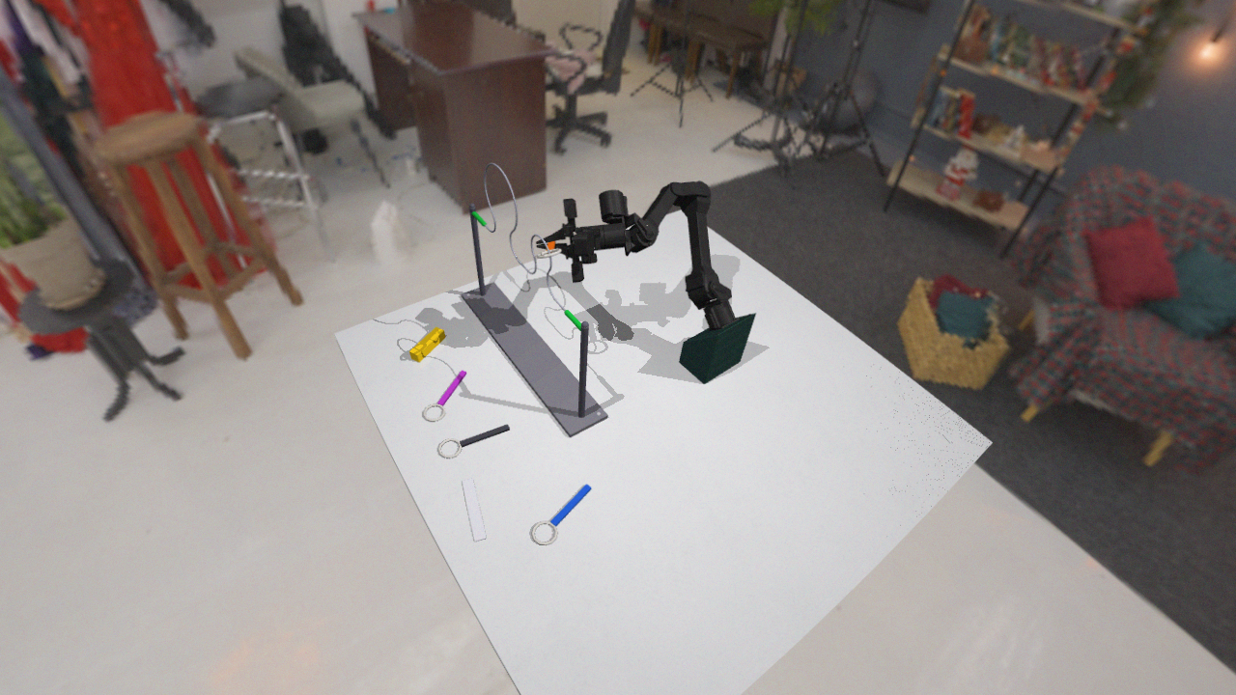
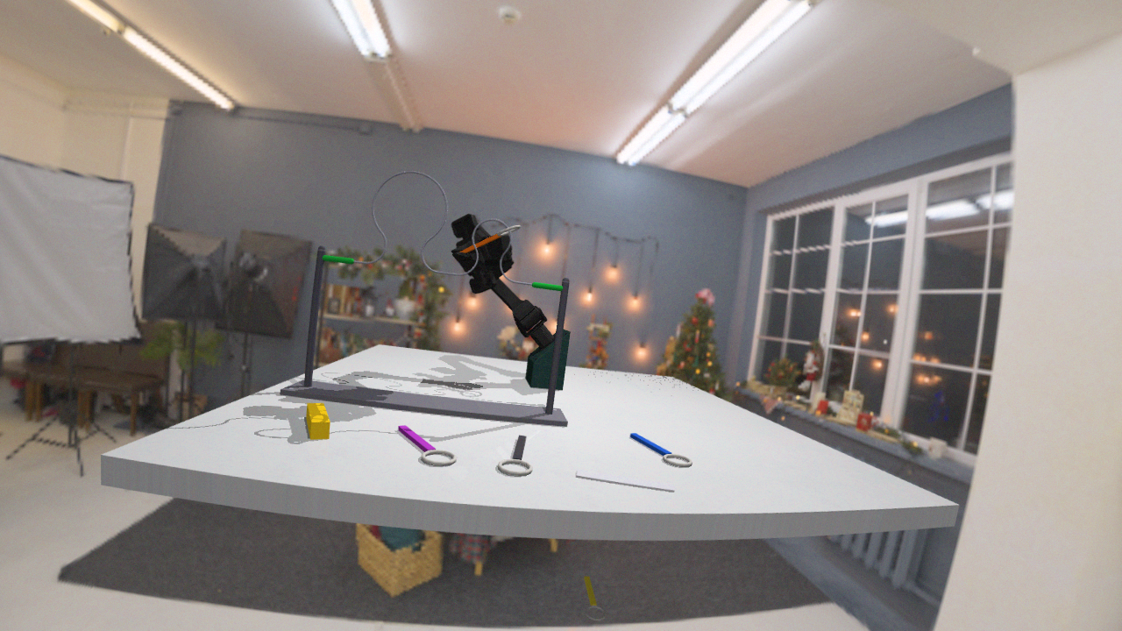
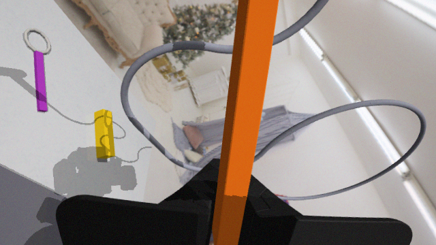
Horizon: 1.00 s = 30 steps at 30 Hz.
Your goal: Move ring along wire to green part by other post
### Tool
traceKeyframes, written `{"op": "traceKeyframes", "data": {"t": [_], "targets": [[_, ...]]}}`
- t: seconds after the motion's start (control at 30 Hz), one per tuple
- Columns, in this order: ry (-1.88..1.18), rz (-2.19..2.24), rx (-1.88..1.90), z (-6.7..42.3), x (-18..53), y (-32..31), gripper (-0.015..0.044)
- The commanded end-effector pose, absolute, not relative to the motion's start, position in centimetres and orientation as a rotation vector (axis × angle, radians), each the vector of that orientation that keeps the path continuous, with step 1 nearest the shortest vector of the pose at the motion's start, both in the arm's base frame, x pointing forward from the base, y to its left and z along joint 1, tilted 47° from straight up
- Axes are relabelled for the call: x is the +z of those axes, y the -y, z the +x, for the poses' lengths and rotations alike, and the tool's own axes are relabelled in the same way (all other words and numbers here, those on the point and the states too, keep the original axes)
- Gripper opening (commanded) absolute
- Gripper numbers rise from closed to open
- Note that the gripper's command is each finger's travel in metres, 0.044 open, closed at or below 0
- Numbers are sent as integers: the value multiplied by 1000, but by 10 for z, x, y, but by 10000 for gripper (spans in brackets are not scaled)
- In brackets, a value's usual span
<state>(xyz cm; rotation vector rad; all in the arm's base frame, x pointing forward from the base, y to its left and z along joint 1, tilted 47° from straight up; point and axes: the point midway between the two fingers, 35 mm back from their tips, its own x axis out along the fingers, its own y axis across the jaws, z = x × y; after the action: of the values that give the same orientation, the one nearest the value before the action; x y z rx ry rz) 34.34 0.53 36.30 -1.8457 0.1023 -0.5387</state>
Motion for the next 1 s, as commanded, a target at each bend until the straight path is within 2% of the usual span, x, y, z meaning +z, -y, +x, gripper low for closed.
{"op": "traceKeyframes", "data": {"t": [0.0, 0.97], "targets": [[-78, -1937, -558, 343, 367, -8, -150], [134, -2551, -730, 338, 402, -38, -150]]}}
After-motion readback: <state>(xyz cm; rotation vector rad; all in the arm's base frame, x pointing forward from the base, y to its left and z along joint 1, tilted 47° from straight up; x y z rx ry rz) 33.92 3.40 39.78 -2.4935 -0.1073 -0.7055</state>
